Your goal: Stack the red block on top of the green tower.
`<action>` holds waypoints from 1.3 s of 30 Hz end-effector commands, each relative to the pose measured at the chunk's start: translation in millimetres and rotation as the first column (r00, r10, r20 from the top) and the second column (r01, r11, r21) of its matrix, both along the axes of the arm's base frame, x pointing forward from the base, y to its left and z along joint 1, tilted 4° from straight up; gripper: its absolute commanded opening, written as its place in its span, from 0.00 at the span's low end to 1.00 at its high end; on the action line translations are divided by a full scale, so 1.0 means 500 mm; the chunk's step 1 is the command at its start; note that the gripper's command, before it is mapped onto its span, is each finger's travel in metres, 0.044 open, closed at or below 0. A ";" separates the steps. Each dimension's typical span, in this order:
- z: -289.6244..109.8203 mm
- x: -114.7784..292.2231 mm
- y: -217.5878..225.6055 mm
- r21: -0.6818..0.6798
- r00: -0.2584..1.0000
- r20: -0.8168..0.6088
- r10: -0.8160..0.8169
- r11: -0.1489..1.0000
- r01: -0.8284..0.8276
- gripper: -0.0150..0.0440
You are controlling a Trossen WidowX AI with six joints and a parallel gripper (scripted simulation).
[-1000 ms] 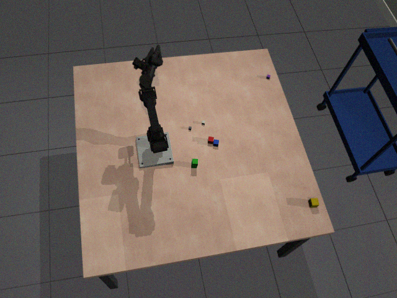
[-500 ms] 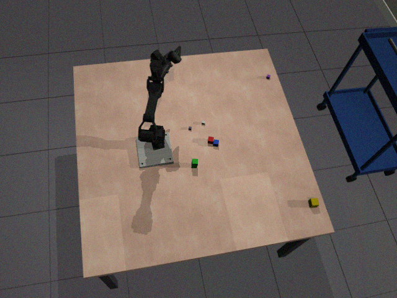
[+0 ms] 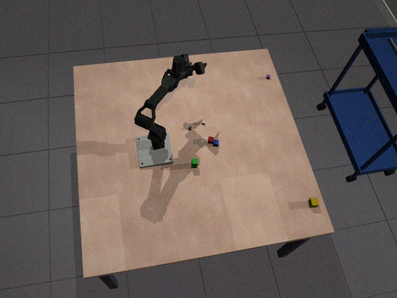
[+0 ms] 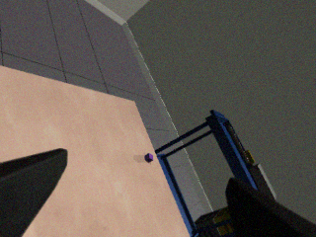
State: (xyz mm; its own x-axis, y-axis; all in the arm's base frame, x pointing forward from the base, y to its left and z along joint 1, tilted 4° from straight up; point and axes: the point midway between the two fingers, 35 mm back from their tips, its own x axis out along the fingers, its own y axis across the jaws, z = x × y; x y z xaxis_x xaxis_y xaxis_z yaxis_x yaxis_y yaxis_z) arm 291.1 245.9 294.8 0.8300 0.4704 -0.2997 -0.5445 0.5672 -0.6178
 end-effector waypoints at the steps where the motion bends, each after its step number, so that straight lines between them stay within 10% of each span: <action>1: -0.057 0.054 -0.045 -0.018 0.985 -0.138 -0.101 0.995 0.100 1.00; 21: -0.312 0.146 -0.367 -0.200 0.409 -0.718 -0.564 0.729 0.655 1.00; 39: -0.425 0.043 -0.579 -0.509 -0.366 -0.810 -0.457 0.239 0.827 1.00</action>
State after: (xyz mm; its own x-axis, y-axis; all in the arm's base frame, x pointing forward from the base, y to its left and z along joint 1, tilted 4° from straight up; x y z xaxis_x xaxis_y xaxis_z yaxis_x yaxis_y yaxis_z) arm 318.6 -39.5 85.3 -0.0013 -0.0332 -0.9994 0.3489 0.9366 -0.0316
